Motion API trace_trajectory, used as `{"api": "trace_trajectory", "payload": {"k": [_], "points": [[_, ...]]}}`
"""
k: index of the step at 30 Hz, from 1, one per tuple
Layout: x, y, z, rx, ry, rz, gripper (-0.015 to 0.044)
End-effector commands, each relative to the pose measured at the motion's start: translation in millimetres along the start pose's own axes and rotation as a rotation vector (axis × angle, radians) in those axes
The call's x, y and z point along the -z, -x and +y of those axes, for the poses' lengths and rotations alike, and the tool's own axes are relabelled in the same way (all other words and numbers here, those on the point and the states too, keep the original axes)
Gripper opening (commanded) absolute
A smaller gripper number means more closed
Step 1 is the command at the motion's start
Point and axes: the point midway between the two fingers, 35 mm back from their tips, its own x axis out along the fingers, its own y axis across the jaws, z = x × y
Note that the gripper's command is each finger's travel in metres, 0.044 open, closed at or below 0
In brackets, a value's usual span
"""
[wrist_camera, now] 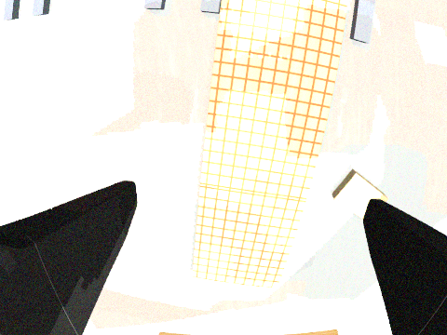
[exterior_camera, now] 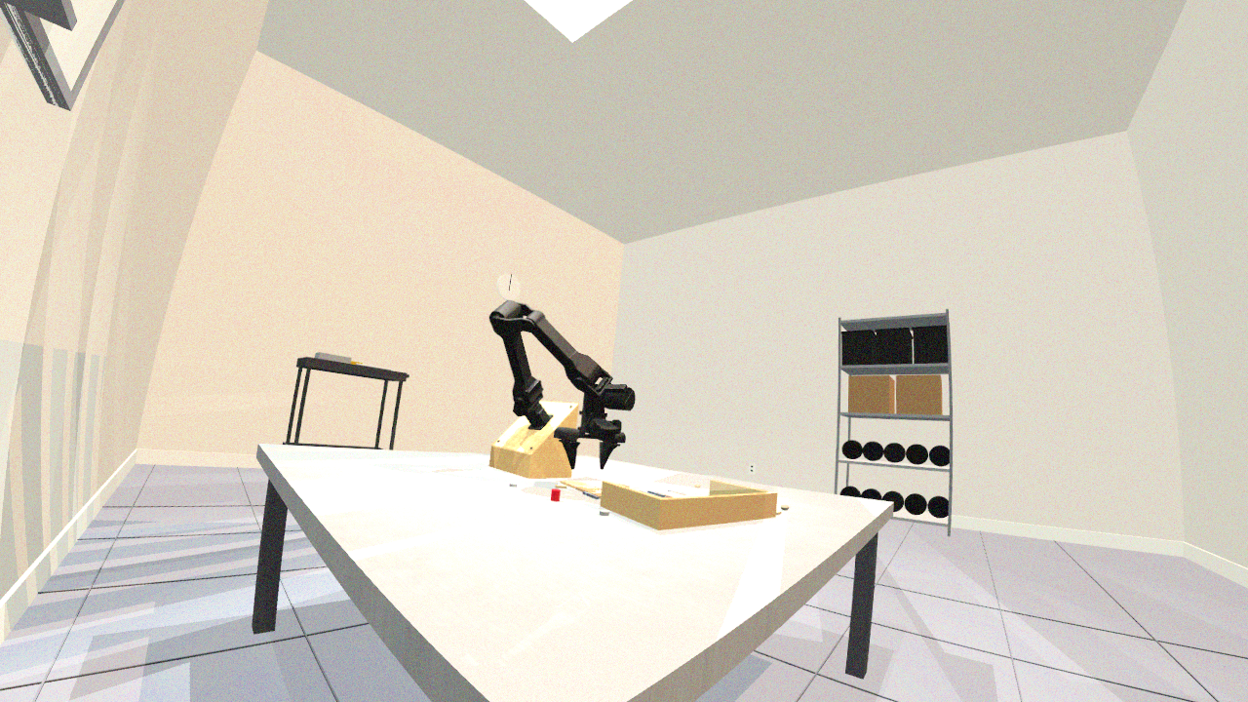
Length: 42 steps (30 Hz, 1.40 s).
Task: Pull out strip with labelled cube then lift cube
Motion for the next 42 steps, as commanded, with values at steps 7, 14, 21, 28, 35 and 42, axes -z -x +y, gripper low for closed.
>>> {"api": "trace_trajectory", "payload": {"k": [7,14,21,28,35,42], "points": [[-36.3,4.4,-0.9,0.002,0.0,-0.005,0.044],[-60.7,7.2,-1.3,0.002,-0.001,-0.006,0.044],[-85.4,10.2,-2.0,0.002,-0.002,-0.007,0.044],[-109.8,13.3,-3.4,0.002,-0.003,-0.008,0.044],[-134.3,17.1,-6.3,0.002,-0.004,-0.009,0.044],[-145.5,17.0,-8.1,0.002,-0.004,-0.009,0.0361]]}}
